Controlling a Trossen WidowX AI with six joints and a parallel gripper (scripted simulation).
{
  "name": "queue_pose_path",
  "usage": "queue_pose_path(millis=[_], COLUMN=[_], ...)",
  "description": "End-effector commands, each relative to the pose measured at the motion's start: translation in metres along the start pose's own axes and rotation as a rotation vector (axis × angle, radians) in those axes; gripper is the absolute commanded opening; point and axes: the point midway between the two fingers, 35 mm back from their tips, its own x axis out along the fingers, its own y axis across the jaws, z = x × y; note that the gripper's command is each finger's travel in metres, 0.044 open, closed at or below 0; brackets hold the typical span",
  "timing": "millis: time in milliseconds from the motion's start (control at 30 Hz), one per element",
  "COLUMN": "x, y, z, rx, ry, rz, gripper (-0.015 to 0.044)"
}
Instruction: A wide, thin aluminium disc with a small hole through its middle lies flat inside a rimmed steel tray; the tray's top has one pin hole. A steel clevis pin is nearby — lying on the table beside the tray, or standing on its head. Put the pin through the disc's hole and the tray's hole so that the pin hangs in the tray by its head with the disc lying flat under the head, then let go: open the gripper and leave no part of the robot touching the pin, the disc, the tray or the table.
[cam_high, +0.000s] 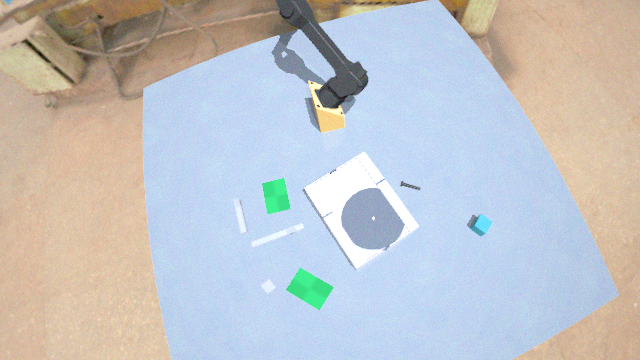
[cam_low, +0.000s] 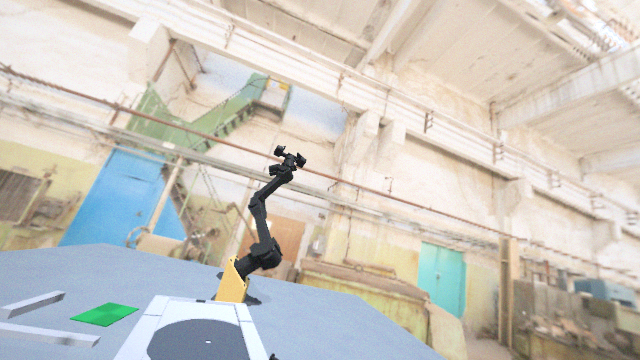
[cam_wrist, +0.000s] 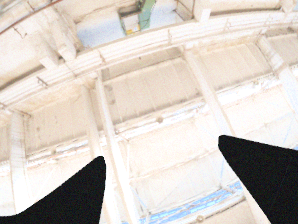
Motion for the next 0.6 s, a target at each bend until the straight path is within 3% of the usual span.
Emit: queue_pose_path(millis=[0, 267, 567], x=[0.0, -0.015, -0.063], y=[0.001, 0.08, 0.185], z=[-0.001, -0.059, -0.126], rx=[0.002, 0.139, 0.297], ry=[0.002, 0.146, 0.351], rz=[0.003, 0.183, 0.413], gripper=[0.0374, 0.0164, 0.016])
